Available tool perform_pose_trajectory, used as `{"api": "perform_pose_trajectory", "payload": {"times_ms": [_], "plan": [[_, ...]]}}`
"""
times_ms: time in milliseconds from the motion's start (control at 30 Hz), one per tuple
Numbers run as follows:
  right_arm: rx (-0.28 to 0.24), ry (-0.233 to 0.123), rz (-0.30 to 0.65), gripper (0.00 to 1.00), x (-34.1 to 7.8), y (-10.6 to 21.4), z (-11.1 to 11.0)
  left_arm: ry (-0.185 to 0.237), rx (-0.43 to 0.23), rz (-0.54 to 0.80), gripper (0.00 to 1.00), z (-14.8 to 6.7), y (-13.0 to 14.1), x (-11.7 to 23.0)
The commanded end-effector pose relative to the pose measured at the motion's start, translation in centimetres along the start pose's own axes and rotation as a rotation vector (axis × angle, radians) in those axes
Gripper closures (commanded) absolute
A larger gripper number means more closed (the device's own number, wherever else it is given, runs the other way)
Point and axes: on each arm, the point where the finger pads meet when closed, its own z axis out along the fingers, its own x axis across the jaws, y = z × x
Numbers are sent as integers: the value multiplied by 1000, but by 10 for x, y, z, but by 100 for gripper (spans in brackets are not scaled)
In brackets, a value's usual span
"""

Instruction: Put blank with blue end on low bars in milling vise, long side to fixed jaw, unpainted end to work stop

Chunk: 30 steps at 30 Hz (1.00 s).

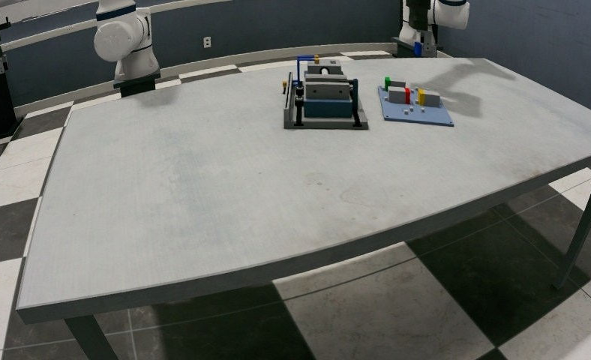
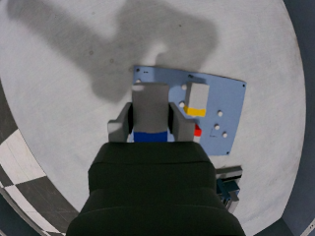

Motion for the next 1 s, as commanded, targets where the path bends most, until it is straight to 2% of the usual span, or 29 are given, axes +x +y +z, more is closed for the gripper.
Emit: {"api": "perform_pose_trajectory", "payload": {"times_ms": [0, 967], "plan": [[-2, 0, 0, 0, 0, 1, -1, 2, -1, -10, 100, -1, 3, 2], [-2, 0, 0, 0, 0, 1, -1, 2, -1, -10, 100, 1, 76, 46]]}}
